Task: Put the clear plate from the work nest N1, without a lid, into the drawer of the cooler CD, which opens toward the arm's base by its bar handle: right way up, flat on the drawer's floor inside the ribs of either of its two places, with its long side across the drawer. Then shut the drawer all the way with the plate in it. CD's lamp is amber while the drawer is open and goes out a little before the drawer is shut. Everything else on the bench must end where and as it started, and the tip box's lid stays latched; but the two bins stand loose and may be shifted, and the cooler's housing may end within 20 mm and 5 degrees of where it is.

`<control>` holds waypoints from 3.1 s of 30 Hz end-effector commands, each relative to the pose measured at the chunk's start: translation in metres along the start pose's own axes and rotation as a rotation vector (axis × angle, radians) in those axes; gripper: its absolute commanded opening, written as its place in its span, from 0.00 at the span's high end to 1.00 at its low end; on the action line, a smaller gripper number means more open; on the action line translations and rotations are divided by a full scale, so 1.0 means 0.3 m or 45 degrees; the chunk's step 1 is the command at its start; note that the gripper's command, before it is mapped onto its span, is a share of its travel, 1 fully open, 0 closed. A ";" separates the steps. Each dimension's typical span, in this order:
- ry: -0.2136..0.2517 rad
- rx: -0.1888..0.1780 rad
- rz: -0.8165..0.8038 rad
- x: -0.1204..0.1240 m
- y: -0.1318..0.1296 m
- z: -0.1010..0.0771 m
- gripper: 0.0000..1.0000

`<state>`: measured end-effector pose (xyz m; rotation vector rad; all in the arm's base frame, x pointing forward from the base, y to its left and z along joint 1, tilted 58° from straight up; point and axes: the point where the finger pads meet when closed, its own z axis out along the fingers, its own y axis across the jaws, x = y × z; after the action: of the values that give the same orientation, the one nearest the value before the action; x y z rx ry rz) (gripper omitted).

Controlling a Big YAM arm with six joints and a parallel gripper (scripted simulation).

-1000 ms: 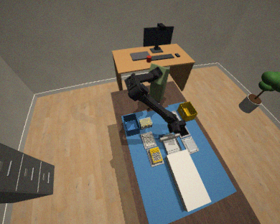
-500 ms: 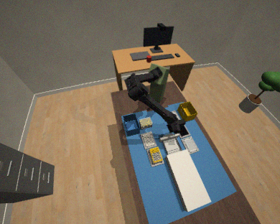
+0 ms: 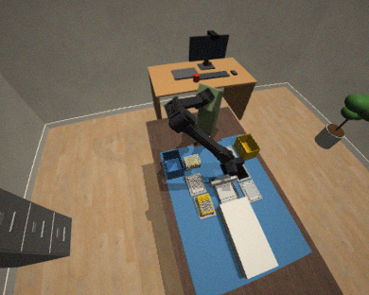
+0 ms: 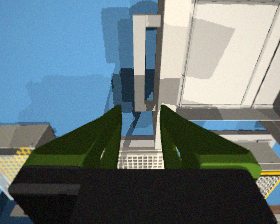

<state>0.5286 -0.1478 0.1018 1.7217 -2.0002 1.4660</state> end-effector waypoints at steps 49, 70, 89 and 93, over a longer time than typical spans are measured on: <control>0.004 -0.003 -0.002 0.010 0.003 0.172 0.70; 0.004 -0.003 -0.003 0.010 0.005 0.256 0.70; 0.004 -0.003 -0.003 0.010 0.007 0.325 0.70; -0.002 -0.022 -0.018 0.006 0.020 0.325 0.70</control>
<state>0.5766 -0.1834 0.0881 1.7519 -1.9903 1.5502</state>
